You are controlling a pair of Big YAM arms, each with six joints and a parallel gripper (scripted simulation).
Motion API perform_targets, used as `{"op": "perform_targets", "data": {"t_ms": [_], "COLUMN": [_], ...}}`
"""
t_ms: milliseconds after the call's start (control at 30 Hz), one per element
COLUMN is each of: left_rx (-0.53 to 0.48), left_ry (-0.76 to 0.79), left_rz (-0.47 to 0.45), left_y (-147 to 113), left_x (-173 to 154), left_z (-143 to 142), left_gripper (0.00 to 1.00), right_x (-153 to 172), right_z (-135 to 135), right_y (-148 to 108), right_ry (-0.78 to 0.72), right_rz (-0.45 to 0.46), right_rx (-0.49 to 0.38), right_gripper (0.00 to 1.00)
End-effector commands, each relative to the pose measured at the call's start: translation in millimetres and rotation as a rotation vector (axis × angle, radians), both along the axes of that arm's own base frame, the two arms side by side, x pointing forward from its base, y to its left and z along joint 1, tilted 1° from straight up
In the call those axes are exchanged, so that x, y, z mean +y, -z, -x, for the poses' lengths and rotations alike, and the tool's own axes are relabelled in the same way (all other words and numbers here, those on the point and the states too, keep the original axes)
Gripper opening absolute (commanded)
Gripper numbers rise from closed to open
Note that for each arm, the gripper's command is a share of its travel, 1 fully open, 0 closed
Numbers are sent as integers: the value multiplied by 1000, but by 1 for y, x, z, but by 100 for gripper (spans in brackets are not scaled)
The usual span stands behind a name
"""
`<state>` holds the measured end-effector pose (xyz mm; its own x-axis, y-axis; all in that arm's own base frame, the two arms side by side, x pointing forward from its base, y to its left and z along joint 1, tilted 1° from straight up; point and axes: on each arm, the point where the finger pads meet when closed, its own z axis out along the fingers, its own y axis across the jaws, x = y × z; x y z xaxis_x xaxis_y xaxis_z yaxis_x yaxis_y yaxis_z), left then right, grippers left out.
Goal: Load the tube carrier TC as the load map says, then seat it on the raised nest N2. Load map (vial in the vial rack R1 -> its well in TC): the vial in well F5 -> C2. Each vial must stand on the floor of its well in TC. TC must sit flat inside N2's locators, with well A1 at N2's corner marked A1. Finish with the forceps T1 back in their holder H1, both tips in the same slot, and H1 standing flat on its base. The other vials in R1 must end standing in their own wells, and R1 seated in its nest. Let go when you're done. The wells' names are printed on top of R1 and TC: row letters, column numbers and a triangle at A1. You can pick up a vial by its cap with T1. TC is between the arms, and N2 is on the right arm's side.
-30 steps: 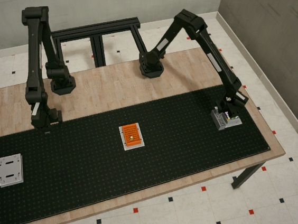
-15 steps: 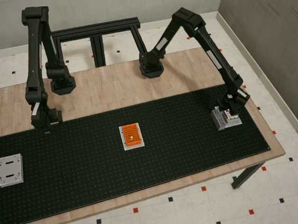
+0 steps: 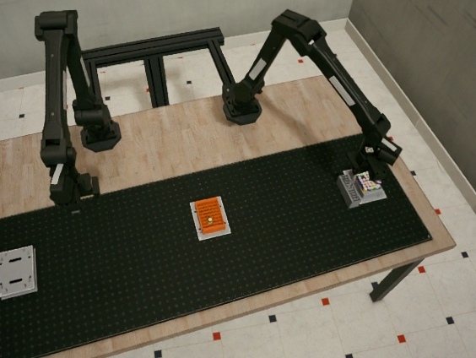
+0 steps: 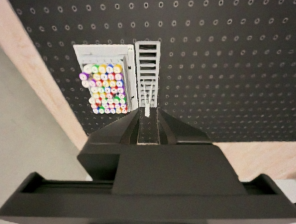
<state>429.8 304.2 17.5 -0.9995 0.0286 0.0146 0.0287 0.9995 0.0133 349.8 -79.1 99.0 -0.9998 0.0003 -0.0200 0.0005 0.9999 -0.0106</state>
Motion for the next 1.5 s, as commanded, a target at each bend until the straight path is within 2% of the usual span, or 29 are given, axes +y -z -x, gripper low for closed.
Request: {"op": "perform_targets", "data": {"t_ms": [0, 267, 1467], "left_rx": [-67, -68, -70], "left_ry": [-6, -6, -6], "left_rz": [-49, -49, -51], "left_y": [-44, -57, -57], "left_x": [21, 20, 20], "left_z": [-17, -16, -17], "left_gripper": [24, 24, 24], "right_x": [0, 0, 0], "right_z": [-1, -1, -1], "right_y": [0, 0, 0], "right_ry": [-8, -8, -8], "right_rz": [-4, -4, -4], "right_rx": [14, 14, 14], "right_gripper": [100, 100, 100]}}
